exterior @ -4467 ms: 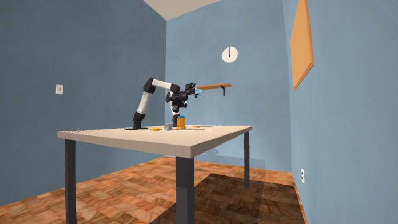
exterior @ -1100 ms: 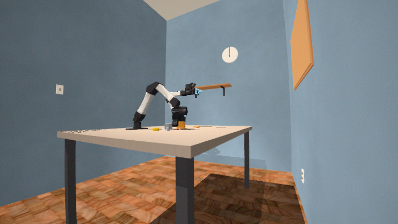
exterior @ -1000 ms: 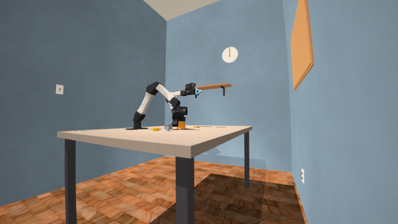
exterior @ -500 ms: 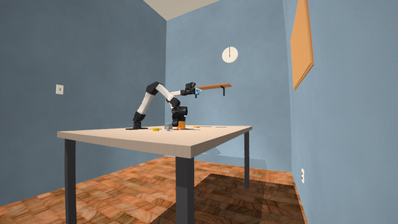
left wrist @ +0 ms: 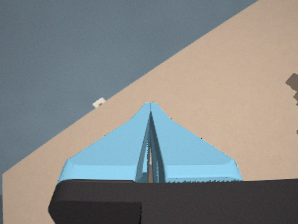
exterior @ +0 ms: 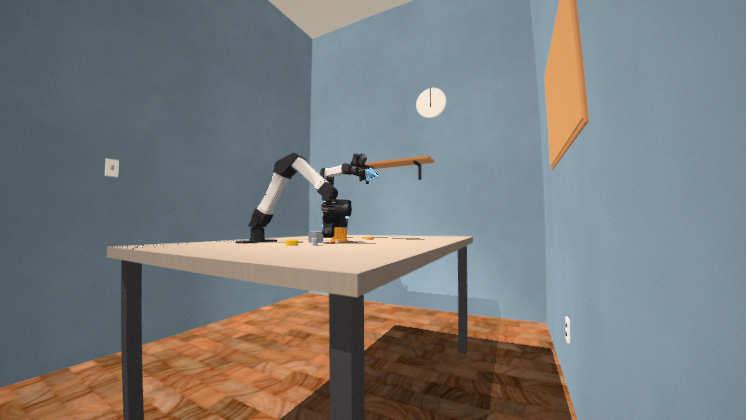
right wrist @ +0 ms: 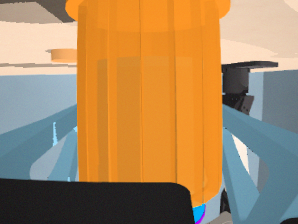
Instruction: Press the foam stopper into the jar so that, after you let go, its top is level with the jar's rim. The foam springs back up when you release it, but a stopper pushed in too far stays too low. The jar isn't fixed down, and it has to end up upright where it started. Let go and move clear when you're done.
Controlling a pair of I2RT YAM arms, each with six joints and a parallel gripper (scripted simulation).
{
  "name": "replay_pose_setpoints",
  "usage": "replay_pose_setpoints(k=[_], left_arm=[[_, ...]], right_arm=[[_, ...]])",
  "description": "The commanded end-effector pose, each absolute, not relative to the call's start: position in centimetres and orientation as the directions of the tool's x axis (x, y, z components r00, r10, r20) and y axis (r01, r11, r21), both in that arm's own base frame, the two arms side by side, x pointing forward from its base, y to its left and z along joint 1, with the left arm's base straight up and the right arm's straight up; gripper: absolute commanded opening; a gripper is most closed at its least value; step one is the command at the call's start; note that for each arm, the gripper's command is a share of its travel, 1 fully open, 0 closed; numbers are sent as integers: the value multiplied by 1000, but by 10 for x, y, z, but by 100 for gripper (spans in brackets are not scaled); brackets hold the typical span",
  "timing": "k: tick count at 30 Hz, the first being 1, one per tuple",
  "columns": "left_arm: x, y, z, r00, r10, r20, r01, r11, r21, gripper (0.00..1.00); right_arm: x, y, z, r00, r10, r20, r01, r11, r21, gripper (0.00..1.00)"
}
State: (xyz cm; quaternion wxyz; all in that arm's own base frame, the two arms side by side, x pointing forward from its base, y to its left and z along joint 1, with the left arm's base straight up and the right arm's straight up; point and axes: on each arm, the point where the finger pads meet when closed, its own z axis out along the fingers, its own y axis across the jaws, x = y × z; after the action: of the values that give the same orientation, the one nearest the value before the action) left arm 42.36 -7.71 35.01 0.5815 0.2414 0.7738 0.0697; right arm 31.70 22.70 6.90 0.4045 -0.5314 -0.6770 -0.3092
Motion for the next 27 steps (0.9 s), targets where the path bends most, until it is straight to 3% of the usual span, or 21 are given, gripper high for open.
replay_pose_setpoints(k=[1, 13, 27], left_arm=[[427, -99, 327, -257, 604, -755, 417, 774, 477, 0], [430, -157, 284, -160, 846, -509, 670, 472, 573, 0], [406, -233, 223, 204, 963, -175, 864, -93, 496, 0]], right_arm=[[327, 230, 82, -193, 448, 873, 963, 255, 82, 64], [327, 230, 82, -193, 448, 873, 963, 255, 82, 64], [327, 230, 82, -193, 448, 873, 963, 255, 82, 64]])
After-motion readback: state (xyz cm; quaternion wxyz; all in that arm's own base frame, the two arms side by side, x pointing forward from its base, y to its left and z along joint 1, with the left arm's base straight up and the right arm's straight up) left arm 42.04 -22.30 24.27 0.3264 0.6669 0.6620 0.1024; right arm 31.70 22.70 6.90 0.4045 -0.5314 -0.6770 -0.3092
